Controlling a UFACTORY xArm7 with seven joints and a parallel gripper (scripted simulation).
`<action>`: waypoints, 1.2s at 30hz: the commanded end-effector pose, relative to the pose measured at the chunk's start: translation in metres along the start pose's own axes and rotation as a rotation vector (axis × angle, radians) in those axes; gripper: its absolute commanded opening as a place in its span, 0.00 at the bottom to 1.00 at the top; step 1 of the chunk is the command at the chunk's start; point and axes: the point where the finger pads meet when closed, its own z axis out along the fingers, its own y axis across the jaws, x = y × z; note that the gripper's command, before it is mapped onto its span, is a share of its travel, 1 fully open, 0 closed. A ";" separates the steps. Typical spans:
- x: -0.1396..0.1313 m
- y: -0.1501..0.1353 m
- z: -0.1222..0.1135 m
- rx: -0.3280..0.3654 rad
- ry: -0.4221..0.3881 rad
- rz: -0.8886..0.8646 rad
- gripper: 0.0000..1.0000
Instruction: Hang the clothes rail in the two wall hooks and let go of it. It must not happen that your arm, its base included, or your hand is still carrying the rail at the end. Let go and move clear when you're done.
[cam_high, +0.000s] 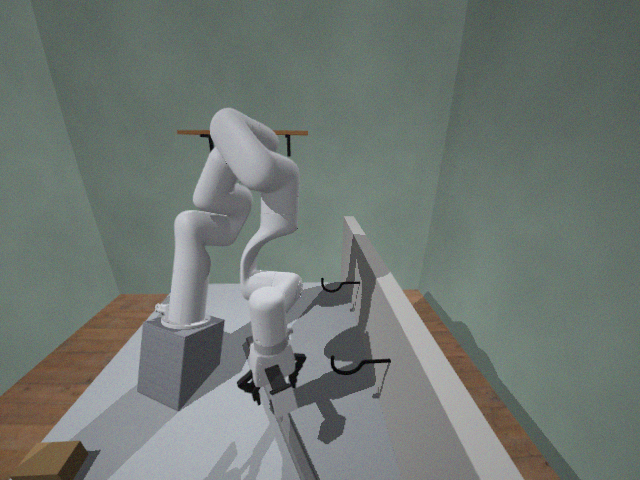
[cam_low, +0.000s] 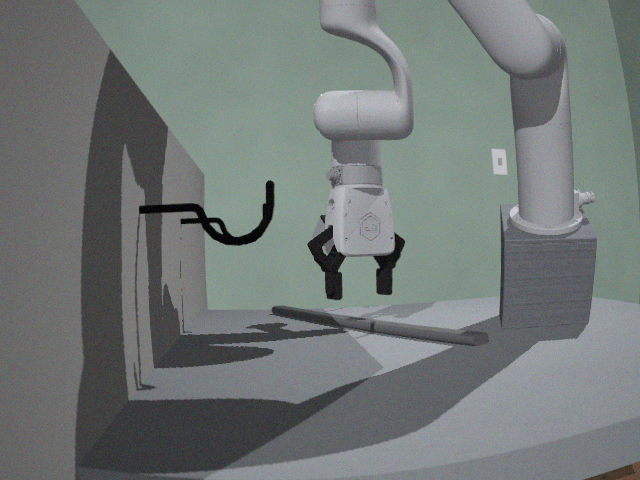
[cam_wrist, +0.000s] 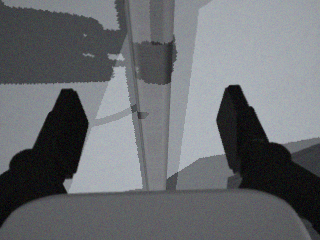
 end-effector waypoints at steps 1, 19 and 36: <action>0.001 0.000 0.002 0.001 0.003 0.000 1.00; 0.001 0.000 0.013 0.001 0.003 0.000 1.00; 0.001 0.000 0.023 0.001 0.003 0.000 1.00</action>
